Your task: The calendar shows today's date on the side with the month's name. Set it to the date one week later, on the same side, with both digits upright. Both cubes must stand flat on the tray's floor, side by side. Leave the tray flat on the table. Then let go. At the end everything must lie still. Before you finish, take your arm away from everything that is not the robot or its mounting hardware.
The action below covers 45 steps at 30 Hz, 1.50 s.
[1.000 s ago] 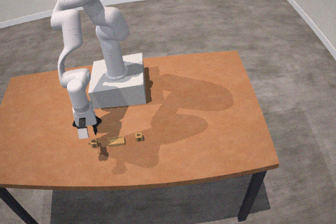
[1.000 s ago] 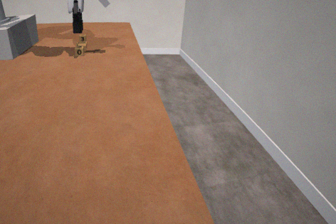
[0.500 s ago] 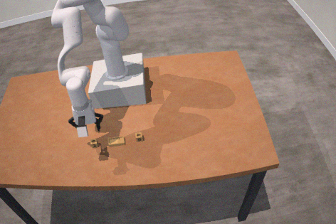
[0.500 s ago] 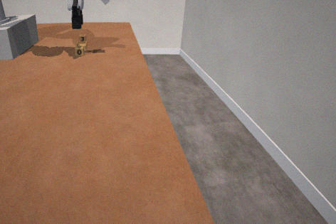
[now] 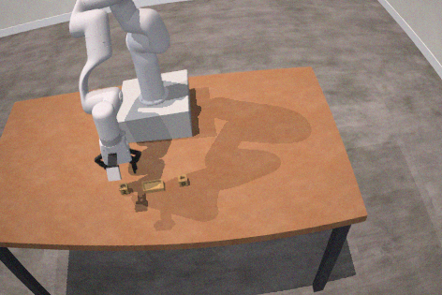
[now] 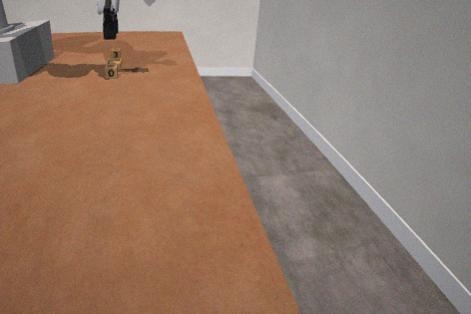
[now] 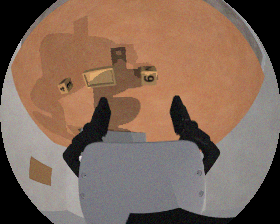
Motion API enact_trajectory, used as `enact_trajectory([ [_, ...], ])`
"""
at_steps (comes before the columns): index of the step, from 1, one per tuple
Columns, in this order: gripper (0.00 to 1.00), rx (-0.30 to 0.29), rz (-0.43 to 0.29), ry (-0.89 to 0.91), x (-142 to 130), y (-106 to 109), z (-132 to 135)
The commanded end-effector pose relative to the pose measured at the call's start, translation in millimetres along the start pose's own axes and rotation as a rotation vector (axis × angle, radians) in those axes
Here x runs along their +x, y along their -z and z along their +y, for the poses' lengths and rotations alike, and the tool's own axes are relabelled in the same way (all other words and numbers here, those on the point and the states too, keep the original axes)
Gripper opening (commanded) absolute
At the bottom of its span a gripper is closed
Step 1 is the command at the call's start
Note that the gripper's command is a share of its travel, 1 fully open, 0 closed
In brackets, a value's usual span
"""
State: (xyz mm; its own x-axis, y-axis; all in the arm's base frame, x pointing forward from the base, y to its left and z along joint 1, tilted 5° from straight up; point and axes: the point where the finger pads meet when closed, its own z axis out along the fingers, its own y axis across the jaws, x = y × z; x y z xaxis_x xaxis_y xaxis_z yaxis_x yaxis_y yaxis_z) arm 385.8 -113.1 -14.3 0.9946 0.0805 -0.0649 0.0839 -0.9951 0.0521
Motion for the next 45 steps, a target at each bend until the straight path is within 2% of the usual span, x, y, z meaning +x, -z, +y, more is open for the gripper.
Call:
enact_trajectory([
  [1,1.0,-0.004,0.004,0.001,11,-2,-64],
  [3,1.0,-0.004,0.004,0.001,11,-2,-64],
  [4,1.0,-0.004,0.004,0.001,12,-3,-93],
  [6,1.0,-0.004,0.004,0.001,12,-3,-94],
  [7,1.0,-0.004,0.004,0.001,11,-4,-123],
  [9,1.0,-0.004,0.004,0.001,11,-4,-123],
  [10,1.0,-0.004,0.004,0.002,7,-6,-150],
  [12,1.0,-0.004,0.004,0.002,7,-6,-150],
  [13,1.0,-0.004,0.004,0.002,3,-7,-172],
  [16,1.0,-0.004,0.004,0.002,3,-7,-172],
  [17,1.0,-0.004,0.003,0.002,-1,-8,-188],
  [19,1.0,-0.004,0.003,0.002,-5,-9,-202],
  [20,1.0,-0.004,0.003,0.002,-5,-9,-203],
  [21,0.49,-0.004,0.003,0.002,-5,-9,-203],
  [45,0.49,-0.004,0.003,0.002,-5,-9,-203],
])
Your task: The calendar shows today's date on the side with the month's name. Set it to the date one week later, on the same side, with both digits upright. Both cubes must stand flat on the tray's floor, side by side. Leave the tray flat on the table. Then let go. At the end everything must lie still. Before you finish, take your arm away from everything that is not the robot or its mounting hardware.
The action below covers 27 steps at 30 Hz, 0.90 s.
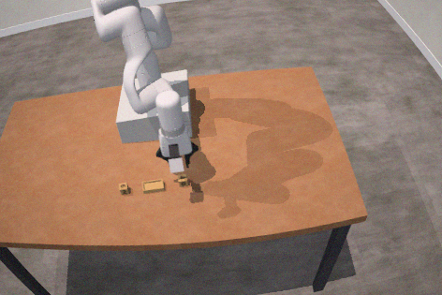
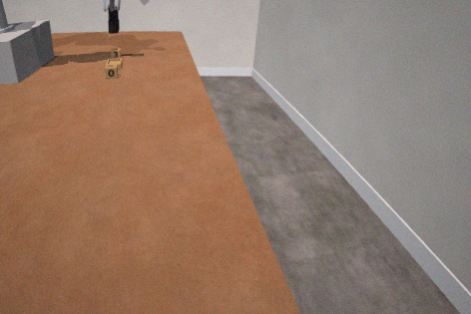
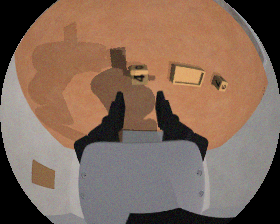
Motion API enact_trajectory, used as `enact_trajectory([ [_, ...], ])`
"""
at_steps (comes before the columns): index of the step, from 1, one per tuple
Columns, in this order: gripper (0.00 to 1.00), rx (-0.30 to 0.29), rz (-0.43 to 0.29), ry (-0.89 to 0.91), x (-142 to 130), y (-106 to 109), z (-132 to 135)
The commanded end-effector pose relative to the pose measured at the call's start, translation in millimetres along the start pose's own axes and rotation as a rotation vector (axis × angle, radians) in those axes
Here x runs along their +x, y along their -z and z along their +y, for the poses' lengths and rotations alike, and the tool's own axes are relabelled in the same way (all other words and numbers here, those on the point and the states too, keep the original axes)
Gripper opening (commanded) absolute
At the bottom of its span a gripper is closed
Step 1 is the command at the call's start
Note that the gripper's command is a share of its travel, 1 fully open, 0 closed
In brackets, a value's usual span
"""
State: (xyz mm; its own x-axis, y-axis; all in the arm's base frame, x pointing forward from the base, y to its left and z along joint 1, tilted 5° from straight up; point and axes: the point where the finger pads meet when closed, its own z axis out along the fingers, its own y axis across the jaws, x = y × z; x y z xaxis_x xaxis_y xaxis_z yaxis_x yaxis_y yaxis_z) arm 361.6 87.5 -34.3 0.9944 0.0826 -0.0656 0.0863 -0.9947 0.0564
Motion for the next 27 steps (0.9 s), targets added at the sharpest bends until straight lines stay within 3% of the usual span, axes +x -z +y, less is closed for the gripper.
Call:
enact_trajectory([
  [1,0.49,0.0,0.004,0.0,1.4,1.1,-0.3],
  [27,0.49,0.0,0.004,0.0,1.5,-5.0,-0.3],
])
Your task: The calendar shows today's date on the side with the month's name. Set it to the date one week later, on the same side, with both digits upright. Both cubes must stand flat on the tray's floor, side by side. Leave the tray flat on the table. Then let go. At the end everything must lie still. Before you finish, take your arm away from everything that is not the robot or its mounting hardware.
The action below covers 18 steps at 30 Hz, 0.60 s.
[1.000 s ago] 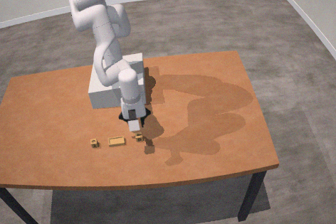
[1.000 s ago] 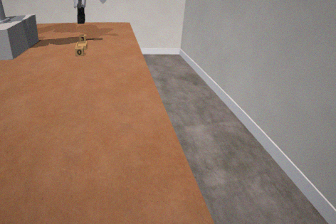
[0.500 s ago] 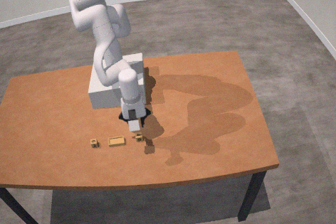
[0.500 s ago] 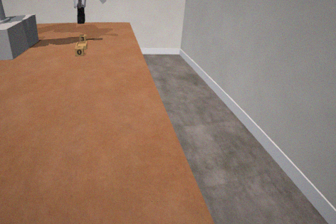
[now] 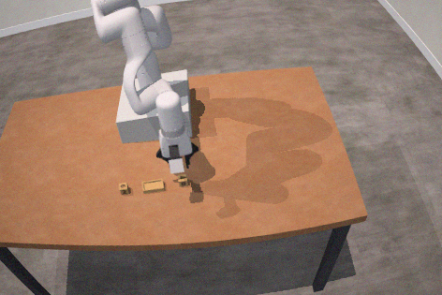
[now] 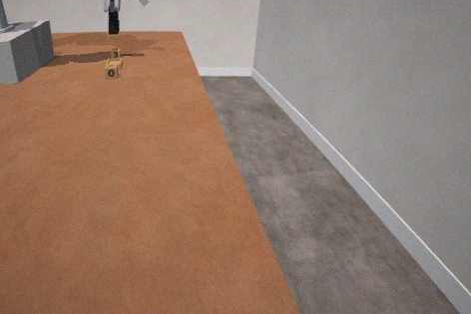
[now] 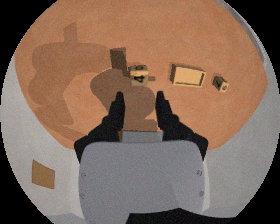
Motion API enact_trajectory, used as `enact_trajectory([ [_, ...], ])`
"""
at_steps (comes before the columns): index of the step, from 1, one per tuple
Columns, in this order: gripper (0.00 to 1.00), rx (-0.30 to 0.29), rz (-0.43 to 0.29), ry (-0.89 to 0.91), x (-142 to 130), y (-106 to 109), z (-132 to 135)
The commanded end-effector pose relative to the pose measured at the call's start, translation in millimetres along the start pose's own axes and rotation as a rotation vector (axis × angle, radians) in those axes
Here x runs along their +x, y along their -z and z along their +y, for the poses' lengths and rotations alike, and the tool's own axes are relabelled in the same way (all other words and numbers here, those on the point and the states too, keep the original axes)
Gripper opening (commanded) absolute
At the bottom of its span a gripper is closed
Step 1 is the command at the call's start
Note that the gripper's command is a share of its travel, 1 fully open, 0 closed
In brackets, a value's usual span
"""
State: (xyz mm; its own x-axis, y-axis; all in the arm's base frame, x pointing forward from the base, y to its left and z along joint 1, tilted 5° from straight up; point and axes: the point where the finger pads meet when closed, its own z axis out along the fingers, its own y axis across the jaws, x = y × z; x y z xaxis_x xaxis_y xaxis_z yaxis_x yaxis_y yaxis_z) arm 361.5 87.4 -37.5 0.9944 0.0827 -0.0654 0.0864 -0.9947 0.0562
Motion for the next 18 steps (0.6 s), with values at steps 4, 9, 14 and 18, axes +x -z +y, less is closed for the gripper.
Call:
enact_trajectory([
  [4,0.49,0.0,0.003,0.0,1,-6,0],
  [9,0.49,0.0,0.003,0.0,2,-13,0],
  [14,0.49,0.0,0.003,0.0,2,-18,0],
  [18,0.49,0.0,0.003,0.0,2,-25,0],
])
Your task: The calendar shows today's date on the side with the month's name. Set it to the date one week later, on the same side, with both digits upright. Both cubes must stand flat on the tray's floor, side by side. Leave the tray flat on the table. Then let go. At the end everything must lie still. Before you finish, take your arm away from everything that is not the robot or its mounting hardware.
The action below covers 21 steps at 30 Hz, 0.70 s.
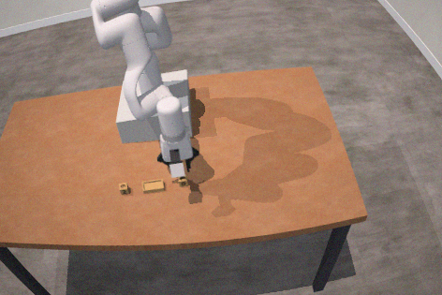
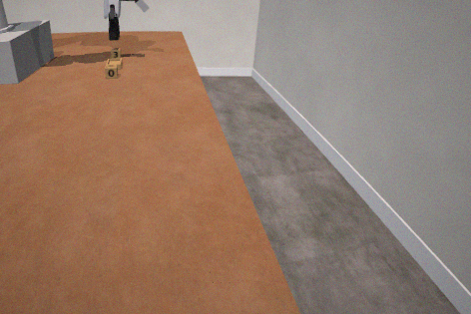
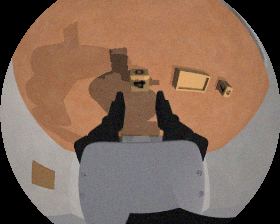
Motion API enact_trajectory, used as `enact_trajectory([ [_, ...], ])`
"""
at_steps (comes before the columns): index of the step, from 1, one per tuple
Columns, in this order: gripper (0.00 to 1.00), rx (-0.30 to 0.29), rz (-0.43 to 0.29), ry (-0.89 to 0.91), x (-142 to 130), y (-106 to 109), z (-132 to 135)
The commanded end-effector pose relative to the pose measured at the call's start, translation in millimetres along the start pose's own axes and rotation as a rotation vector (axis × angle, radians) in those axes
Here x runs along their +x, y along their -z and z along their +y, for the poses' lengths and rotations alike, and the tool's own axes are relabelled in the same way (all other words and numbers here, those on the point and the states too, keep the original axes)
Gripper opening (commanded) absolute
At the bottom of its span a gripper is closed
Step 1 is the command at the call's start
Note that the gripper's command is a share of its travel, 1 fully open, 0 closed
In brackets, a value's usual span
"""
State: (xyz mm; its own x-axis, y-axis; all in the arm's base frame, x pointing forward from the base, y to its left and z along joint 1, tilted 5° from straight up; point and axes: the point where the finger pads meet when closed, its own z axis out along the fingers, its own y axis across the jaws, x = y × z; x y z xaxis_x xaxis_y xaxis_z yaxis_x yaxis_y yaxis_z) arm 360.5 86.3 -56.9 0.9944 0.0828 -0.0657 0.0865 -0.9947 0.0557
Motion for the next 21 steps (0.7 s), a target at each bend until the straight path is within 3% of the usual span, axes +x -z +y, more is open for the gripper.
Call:
enact_trajectory([
  [1,0.49,0.0,0.004,0.0,2,-7,0],
  [21,0.49,0.0,0.004,0.0,2,-27,0],
])
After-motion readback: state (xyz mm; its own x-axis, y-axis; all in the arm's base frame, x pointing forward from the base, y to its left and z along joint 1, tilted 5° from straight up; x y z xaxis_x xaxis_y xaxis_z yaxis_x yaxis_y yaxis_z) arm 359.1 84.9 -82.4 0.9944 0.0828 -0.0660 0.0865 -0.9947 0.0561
